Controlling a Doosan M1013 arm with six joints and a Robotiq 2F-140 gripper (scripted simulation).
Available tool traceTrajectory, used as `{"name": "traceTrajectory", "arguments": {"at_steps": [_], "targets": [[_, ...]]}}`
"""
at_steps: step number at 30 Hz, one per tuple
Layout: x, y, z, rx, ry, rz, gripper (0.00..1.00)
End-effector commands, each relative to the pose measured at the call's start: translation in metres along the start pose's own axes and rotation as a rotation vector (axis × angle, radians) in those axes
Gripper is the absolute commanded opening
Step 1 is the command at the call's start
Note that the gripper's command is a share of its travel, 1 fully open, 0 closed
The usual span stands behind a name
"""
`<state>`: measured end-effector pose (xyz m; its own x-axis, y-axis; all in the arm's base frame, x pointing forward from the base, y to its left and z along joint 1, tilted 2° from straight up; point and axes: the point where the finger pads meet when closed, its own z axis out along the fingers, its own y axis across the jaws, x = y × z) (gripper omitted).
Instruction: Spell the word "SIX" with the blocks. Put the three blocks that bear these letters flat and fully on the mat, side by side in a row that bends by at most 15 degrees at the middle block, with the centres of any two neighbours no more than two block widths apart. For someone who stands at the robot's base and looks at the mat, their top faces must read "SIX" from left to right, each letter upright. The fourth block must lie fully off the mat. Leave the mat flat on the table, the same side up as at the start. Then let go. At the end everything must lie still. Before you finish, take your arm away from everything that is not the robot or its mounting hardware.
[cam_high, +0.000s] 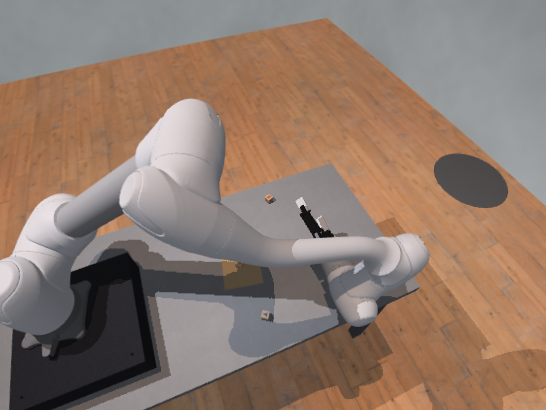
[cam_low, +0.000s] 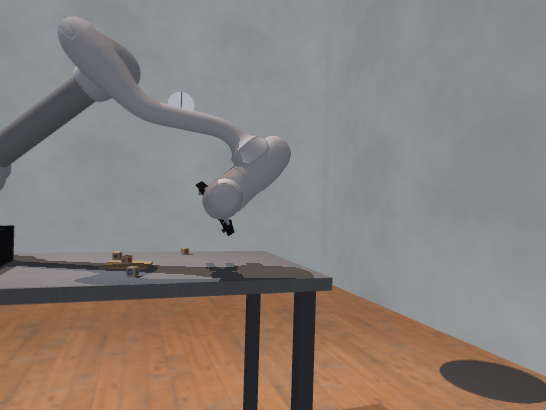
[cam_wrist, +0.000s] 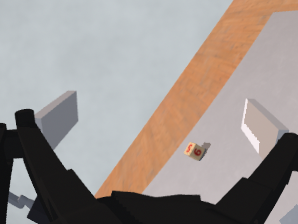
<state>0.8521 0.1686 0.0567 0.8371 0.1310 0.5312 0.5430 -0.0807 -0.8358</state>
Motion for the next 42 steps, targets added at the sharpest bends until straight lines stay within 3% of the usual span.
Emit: {"name": "traceTrajectory", "arguments": {"at_steps": [1,19,23,32,34,35,42], "targets": [[0.000,0.000,0.000,0.000,0.000,0.000,1.00],[0.000,-0.001,0.000,-0.001,-0.002,0.001,1.00],[-0.003,-0.013,0.002,-0.023,-0.049,0.031,1.00],[-0.025,-0.076,-0.003,-0.198,-0.278,0.189,1.00],[-0.025,-0.076,-0.003,-0.198,-0.278,0.189,1.00],[-0.030,-0.091,-0.007,-0.254,-0.324,0.225,1.00],[-0.044,-0.130,-0.027,-0.434,-0.430,0.318,1.00]]}}
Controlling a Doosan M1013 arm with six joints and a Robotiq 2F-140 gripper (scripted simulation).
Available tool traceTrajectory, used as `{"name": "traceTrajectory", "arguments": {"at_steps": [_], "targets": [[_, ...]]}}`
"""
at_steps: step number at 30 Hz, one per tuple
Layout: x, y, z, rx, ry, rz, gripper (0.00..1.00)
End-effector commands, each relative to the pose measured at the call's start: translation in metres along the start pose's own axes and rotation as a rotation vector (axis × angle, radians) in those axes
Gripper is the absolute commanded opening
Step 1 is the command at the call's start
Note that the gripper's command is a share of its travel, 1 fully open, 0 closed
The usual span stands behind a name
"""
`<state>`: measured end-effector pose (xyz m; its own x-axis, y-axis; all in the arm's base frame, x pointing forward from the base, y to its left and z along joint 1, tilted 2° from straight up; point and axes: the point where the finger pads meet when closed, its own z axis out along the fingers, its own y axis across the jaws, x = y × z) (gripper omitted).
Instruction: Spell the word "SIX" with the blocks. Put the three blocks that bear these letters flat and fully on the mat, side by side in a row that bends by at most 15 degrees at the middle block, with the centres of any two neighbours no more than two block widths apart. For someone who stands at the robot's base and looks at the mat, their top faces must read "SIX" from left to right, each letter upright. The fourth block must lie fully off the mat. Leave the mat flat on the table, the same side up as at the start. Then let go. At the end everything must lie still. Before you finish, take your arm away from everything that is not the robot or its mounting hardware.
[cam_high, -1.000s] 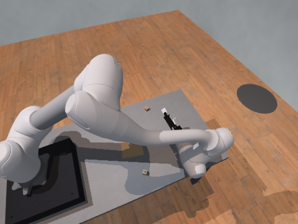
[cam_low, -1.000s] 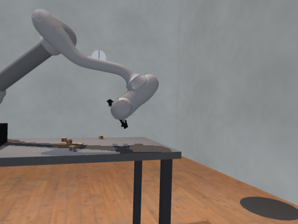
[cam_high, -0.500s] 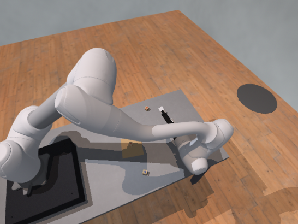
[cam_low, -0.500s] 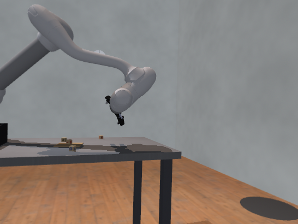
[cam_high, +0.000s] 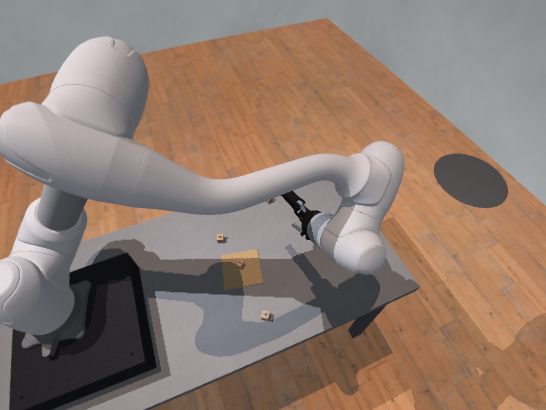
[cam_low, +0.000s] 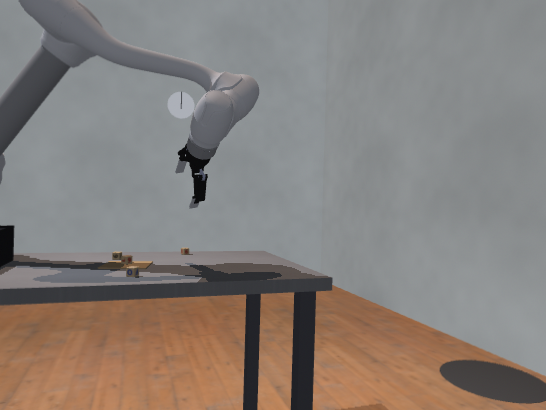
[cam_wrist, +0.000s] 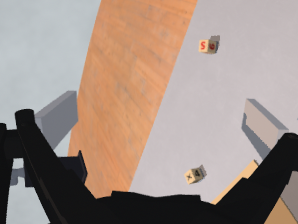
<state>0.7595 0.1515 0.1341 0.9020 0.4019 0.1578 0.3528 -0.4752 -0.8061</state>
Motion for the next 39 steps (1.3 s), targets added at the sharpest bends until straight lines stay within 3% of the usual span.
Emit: {"name": "traceTrajectory", "arguments": {"at_steps": [1,7,9,10,16,24,26,27,32,33,39], "targets": [[-0.016,-0.016,-0.011,-0.109,-0.055,0.066,1.00],[-0.043,-0.035,-0.039,-0.282,-0.100,0.159,1.00],[-0.043,-0.035,-0.039,-0.282,-0.100,0.159,1.00],[-0.053,-0.043,-0.052,-0.354,-0.108,0.195,1.00],[-0.077,-0.062,-0.088,-0.532,-0.104,0.280,1.00],[-0.106,-0.090,-0.145,-0.774,-0.043,0.385,1.00],[-0.106,-0.090,-0.145,-0.774,-0.043,0.385,1.00],[-0.115,-0.099,-0.164,-0.846,-0.012,0.414,1.00],[-0.129,-0.117,-0.197,-0.965,0.052,0.459,1.00],[-0.095,-0.095,-0.151,-0.942,0.028,0.331,1.00],[-0.052,-0.067,-0.080,-0.901,-0.005,0.156,1.00]]}}
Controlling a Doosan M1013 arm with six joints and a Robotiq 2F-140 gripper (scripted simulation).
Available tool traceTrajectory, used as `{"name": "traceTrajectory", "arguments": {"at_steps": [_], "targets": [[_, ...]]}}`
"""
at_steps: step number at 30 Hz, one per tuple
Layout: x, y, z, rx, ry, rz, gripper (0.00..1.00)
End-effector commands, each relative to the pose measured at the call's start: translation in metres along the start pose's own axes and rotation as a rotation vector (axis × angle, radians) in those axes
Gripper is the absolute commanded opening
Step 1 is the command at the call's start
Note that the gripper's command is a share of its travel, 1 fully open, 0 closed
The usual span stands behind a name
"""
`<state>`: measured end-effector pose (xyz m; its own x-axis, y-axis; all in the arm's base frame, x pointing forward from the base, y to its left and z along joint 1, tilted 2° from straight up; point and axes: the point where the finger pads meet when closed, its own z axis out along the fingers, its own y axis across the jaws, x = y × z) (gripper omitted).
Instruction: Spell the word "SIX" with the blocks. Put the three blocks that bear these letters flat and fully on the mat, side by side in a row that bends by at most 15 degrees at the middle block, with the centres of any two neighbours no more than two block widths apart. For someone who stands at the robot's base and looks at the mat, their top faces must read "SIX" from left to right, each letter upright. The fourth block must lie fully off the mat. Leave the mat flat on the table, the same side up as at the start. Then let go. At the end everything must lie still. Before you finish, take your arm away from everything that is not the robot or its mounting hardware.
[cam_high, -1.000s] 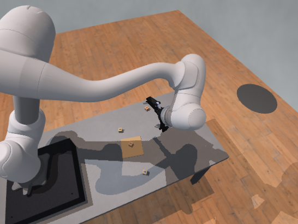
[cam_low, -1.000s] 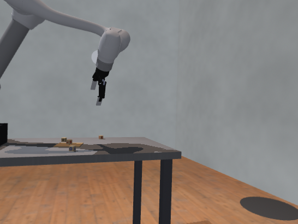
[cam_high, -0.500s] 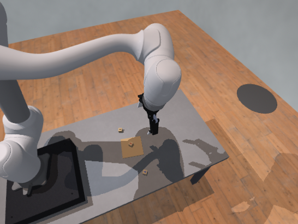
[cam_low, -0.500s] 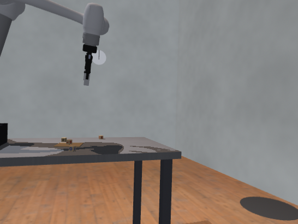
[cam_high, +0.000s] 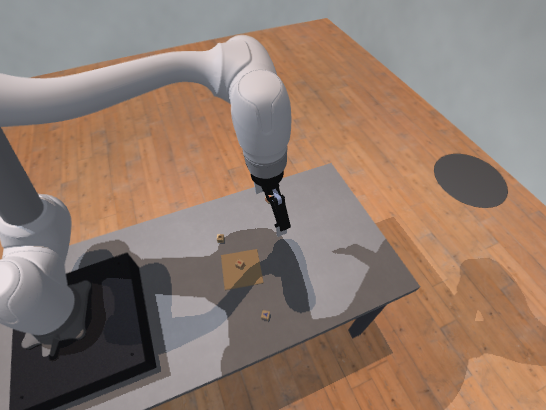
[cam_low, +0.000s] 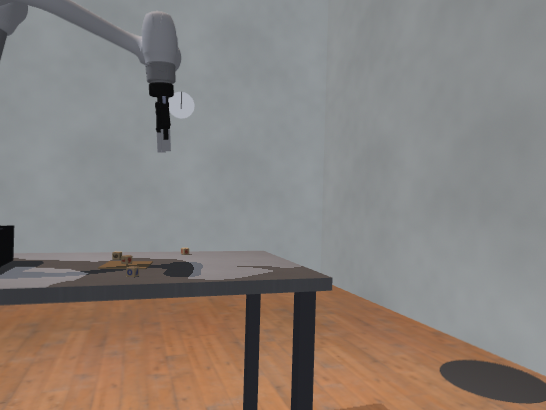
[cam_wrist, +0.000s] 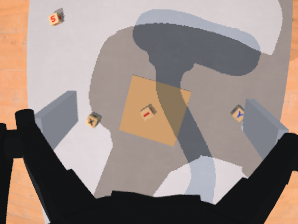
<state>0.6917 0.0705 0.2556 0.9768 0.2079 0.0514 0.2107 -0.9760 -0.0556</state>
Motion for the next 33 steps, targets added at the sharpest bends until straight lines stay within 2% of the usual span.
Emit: {"name": "traceTrajectory", "arguments": {"at_steps": [1,2,4,5,15,19,21,22,28,30,33], "targets": [[0.028,-0.032,0.043,0.023,0.032,-0.108,1.00],[0.033,-0.040,0.053,0.029,0.039,-0.134,1.00],[0.033,-0.040,0.053,0.029,0.039,-0.134,1.00],[0.046,-0.061,0.079,0.044,0.057,-0.199,1.00],[0.082,-0.148,0.180,0.083,0.131,-0.440,1.00],[0.090,-0.185,0.223,0.091,0.162,-0.537,1.00],[0.090,-0.185,0.223,0.091,0.162,-0.537,1.00],[0.093,-0.205,0.247,0.092,0.179,-0.589,1.00],[0.093,-0.256,0.310,0.086,0.222,-0.724,1.00],[0.093,-0.264,0.321,0.083,0.229,-0.748,1.00],[0.092,-0.267,0.324,0.082,0.231,-0.755,1.00]]}}
